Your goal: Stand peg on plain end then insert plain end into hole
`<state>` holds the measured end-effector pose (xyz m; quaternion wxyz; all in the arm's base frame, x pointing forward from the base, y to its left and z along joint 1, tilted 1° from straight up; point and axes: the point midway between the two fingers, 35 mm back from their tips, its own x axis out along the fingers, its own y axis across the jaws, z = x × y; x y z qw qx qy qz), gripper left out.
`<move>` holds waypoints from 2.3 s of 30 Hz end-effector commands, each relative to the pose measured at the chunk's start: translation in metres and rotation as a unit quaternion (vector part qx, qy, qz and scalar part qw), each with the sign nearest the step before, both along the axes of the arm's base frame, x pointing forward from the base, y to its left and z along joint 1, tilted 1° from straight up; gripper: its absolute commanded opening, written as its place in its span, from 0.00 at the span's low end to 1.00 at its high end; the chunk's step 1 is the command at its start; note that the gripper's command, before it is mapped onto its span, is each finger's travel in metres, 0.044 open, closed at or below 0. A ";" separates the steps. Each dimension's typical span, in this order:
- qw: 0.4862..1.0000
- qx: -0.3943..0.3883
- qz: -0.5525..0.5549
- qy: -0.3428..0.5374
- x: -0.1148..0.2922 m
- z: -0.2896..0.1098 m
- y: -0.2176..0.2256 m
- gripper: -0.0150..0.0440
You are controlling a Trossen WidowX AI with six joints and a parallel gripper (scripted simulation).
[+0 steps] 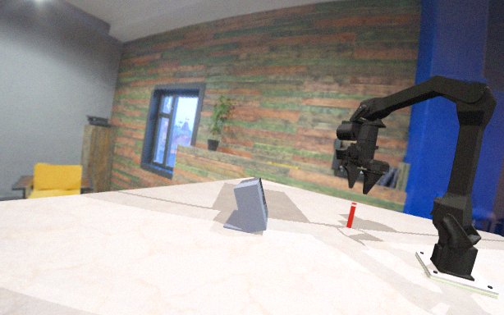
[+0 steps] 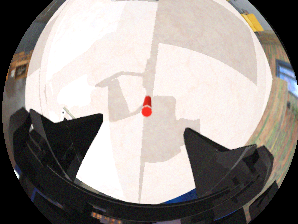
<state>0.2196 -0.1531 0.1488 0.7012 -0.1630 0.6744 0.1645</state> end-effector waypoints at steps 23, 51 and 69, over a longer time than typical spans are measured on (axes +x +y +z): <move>0.958 0.006 -0.288 0.002 0.001 -0.003 -0.001 1.00; 0.802 0.018 -0.598 0.004 0.001 -0.008 -0.001 1.00; 0.649 0.025 -0.761 0.005 0.001 -0.010 -0.001 1.00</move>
